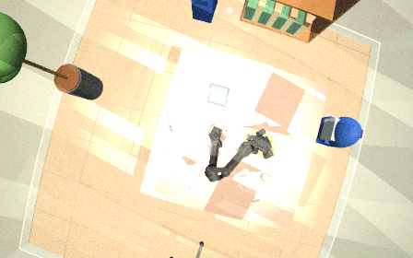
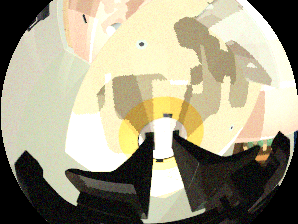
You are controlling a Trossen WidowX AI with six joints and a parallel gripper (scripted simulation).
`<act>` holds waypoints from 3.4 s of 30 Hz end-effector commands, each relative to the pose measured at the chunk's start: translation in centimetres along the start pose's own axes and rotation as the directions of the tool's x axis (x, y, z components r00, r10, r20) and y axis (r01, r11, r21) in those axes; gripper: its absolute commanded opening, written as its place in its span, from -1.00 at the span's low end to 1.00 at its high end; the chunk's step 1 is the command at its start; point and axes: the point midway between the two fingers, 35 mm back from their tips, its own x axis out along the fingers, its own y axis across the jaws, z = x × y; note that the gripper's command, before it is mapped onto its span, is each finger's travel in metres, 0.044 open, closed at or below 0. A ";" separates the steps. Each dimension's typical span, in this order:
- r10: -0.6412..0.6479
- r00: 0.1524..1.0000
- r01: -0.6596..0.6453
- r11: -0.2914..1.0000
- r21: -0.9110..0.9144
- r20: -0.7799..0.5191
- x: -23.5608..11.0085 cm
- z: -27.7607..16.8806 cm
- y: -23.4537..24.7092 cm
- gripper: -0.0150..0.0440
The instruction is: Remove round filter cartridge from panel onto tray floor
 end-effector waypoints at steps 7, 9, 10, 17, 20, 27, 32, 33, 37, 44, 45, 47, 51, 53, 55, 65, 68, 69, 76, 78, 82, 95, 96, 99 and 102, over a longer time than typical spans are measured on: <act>-0.003 1.000 0.003 1.000 -0.007 0.006 0.6 0.1 -0.1 -0.19; -0.003 1.000 0.003 1.000 -0.007 0.006 0.6 0.1 -0.1 -0.19; -0.003 1.000 0.003 1.000 -0.007 0.006 0.7 0.1 -0.1 -0.19; -0.003 1.000 0.003 1.000 -0.007 0.006 0.9 0.1 -0.1 -0.19; -0.003 1.000 0.003 1.000 -0.007 0.006 1.0 0.1 -0.1 -0.19; -0.003 1.000 0.003 1.000 -0.007 0.006 1.2 0.1 -0.1 -0.19; -0.003 1.000 0.003 1.000 -0.007 0.006 1.3 0.1 -0.1 -0.19; -0.003 1.000 0.003 1.000 -0.007 0.006 1.3 0.1 -0.1 -0.19; 0.009 1.000 -0.009 1.000 -0.015 -0.005 0.3 -0.1 -0.1 -0.24; 0.009 1.000 -0.009 1.000 -0.015 -0.005 0.3 -0.1 -0.1 -0.40; 0.009 1.000 -0.009 1.000 -0.015 -0.005 0.3 -0.1 -0.1 -0.49; 0.009 1.000 -0.009 1.000 -0.015 -0.005 0.3 -0.1 -0.1 -0.49; 0.003 1.000 -0.003 0.997 -0.080 0.000 0.8 0.0 -0.1 -0.49; 0.000 1.000 0.000 0.989 -0.145 0.003 1.1 0.1 -0.1 -0.49; -0.001 1.000 0.002 0.977 -0.211 0.004 1.2 0.1 -0.1 -0.49; -0.003 1.000 0.005 0.849 -0.528 0.006 1.5 0.1 -0.1 -0.49; -0.003 1.000 0.006 0.790 -0.613 0.006 1.5 0.1 -0.1 -0.49; -0.003 1.000 0.006 0.768 -0.640 0.006 1.5 0.1 -0.1 -0.49; -0.003 1.000 0.006 0.591 -0.807 0.006 1.6 0.2 -0.1 -0.49; -0.003 1.000 0.006 0.533 -0.846 0.006 1.6 0.2 -0.1 -0.49; -0.003 1.000 0.007 0.410 -0.912 0.006 1.6 0.2 -0.1 -0.49; -0.003 1.000 0.006 -0.029 -1.000 0.006 1.7 0.2 -0.1 -0.49; -0.003 1.000 0.006 -0.024 -1.000 0.006 1.7 0.2 -0.1 -0.49; -0.003 1.000 0.006 0.045 -0.999 0.006 1.8 0.2 -0.1 -0.49; -0.003 1.000 0.006 0.066 -0.998 0.006 1.8 0.2 -0.1 -0.49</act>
